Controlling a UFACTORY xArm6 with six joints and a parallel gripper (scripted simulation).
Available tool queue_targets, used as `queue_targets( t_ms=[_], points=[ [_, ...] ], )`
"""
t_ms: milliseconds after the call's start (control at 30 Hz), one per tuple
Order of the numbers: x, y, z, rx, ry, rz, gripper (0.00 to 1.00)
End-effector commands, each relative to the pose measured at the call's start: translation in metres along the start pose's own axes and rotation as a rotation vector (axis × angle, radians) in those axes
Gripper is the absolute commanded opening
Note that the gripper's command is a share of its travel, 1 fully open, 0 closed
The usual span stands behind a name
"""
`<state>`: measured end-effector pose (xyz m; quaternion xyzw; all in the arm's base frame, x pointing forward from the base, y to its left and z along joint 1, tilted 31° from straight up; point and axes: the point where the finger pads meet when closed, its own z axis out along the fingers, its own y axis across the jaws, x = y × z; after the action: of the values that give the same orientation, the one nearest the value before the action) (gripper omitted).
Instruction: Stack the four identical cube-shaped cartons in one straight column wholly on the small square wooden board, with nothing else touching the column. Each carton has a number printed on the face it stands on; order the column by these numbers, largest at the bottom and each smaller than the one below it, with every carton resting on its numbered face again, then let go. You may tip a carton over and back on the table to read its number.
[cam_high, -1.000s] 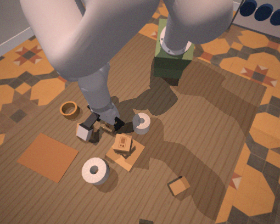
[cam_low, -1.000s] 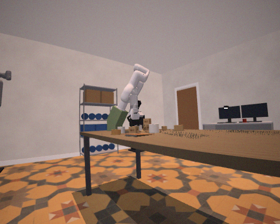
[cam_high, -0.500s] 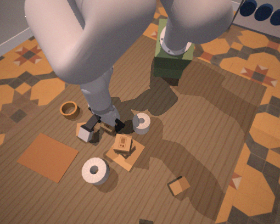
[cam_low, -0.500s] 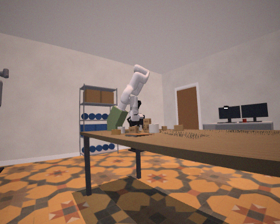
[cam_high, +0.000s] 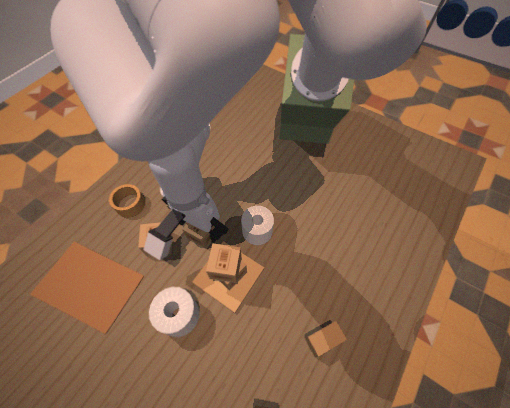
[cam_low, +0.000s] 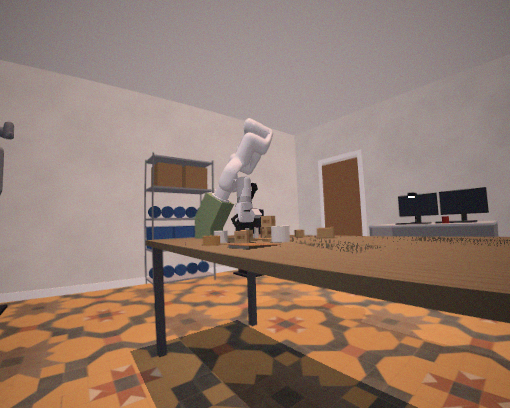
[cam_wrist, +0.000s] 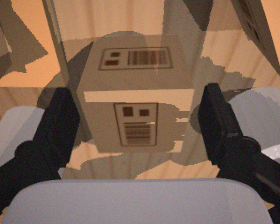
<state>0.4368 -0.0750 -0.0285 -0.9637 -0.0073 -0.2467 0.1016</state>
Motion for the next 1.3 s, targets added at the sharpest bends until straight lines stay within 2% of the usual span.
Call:
queue_targets(
  t_ms=[0, 1267],
  points=[
    [0.0006, 0.0005, 0.0013, -0.002, 0.002, 0.000, 1.00],
    [0.0000, 0.0007, 0.0049, -0.003, 0.002, -0.001, 1.00]
  ],
)
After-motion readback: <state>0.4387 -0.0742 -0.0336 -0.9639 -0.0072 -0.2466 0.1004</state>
